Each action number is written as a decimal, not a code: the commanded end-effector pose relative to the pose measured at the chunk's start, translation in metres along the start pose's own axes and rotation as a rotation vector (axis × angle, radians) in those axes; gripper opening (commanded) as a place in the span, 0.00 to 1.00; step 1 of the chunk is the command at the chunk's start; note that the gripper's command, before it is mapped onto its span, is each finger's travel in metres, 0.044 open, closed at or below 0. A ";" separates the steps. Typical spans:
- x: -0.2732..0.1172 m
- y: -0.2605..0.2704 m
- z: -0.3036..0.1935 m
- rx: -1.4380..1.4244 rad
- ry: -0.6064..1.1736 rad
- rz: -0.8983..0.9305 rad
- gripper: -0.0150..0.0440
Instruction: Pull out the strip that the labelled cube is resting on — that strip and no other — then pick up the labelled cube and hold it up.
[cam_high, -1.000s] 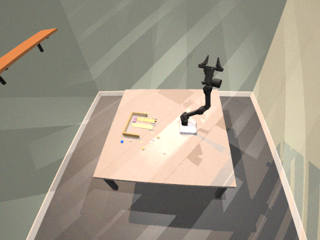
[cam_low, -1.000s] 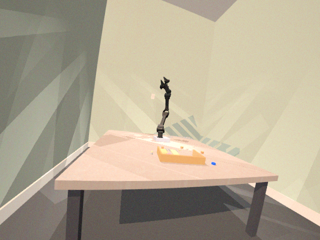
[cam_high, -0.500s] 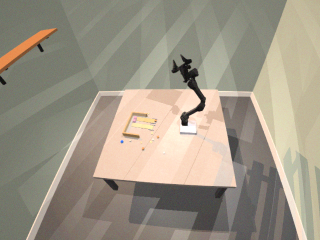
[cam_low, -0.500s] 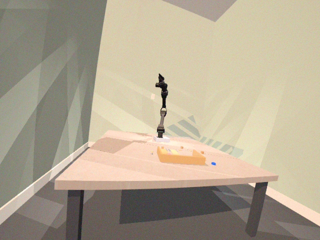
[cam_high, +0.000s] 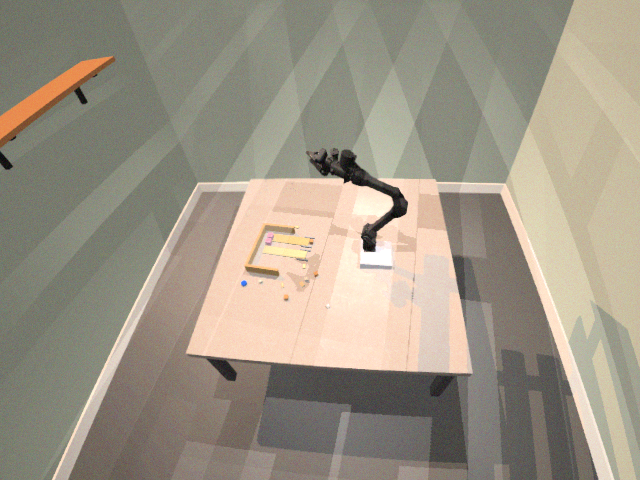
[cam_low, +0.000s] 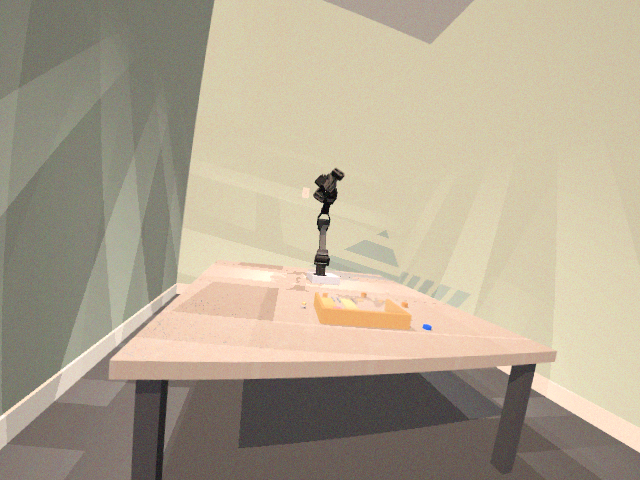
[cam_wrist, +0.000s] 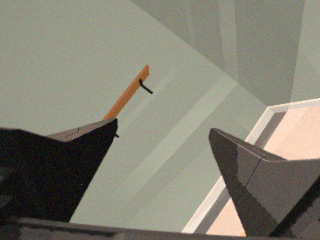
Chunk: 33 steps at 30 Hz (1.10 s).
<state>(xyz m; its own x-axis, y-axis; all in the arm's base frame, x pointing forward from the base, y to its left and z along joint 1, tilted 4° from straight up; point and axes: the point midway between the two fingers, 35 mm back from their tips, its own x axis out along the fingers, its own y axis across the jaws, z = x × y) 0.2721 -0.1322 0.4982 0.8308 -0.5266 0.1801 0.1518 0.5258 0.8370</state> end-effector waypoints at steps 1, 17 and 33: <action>0.009 -0.036 -0.050 -0.186 0.149 -0.063 0.93; -0.060 -0.203 -0.251 -1.007 0.913 -0.028 0.93; -0.073 -0.217 -0.264 -1.072 0.985 0.000 0.93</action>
<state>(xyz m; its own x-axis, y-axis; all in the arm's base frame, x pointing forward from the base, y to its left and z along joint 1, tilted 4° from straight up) 0.3198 -0.0324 0.1680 0.7891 -0.1023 -0.6057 0.1123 0.9934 -0.0215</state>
